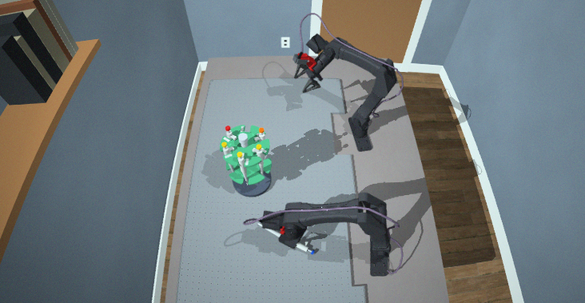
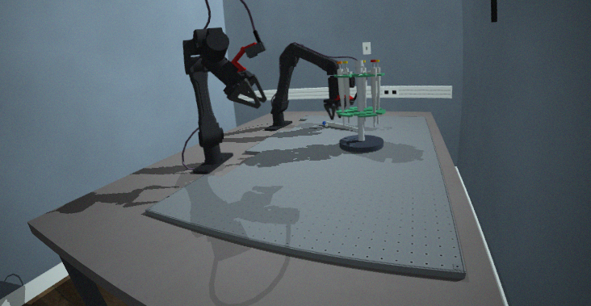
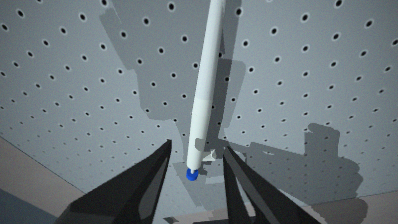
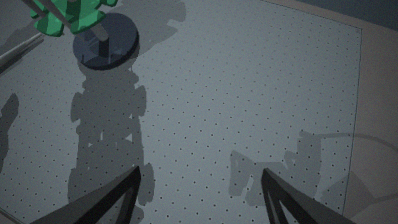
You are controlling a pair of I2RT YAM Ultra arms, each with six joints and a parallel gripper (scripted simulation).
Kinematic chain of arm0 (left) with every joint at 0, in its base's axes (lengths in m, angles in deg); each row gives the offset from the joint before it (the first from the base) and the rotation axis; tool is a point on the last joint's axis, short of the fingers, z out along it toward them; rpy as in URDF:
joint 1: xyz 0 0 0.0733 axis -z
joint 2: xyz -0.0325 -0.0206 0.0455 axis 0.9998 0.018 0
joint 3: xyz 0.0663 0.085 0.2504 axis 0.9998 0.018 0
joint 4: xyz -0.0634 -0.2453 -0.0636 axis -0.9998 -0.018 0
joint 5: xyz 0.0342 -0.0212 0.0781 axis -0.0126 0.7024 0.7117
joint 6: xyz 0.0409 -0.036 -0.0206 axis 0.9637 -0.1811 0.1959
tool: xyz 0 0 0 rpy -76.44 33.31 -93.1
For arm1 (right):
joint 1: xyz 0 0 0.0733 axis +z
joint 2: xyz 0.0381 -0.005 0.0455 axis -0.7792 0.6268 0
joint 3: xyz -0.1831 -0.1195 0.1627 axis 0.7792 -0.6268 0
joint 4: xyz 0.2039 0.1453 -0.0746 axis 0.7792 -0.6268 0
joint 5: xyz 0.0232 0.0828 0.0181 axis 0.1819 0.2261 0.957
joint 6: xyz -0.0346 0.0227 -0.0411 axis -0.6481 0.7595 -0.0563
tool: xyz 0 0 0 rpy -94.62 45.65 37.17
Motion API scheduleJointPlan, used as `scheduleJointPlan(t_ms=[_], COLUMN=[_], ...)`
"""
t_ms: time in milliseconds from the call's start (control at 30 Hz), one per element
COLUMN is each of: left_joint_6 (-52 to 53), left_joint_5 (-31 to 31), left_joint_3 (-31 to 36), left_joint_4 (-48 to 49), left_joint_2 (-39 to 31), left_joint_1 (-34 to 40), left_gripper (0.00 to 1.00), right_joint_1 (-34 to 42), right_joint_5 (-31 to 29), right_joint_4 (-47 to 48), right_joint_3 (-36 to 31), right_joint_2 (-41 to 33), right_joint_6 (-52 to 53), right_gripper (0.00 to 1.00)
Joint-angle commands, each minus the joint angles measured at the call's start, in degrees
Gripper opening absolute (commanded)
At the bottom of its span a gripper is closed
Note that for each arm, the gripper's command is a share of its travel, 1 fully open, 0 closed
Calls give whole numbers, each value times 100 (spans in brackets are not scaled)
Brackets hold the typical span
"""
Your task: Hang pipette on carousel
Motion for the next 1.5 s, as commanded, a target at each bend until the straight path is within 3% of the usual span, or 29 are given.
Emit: scheduleJointPlan(t_ms=[0, 667, 767, 1467], left_joint_6=[33, 33, 61, 37], left_joint_5=[-6, -6, -5, -4], left_joint_3=[-196, -196, 117, -113], left_joint_4=[-88, -88, 50, 60], left_joint_2=[-18, -18, -181, -196], left_joint_1=[-97, -97, -108, -91], left_gripper=[54, 54, 54, 54], right_joint_1=[-48, -48, -48, -48], right_joint_5=[121, 121, 121, 121], right_joint_4=[82, 82, 82, 82], right_joint_3=[140, 140, 140, 140], right_joint_2=[1, 1, 1, 1], right_joint_6=[-28, -28, -28, -28], right_gripper=[100, 100, 100, 100])
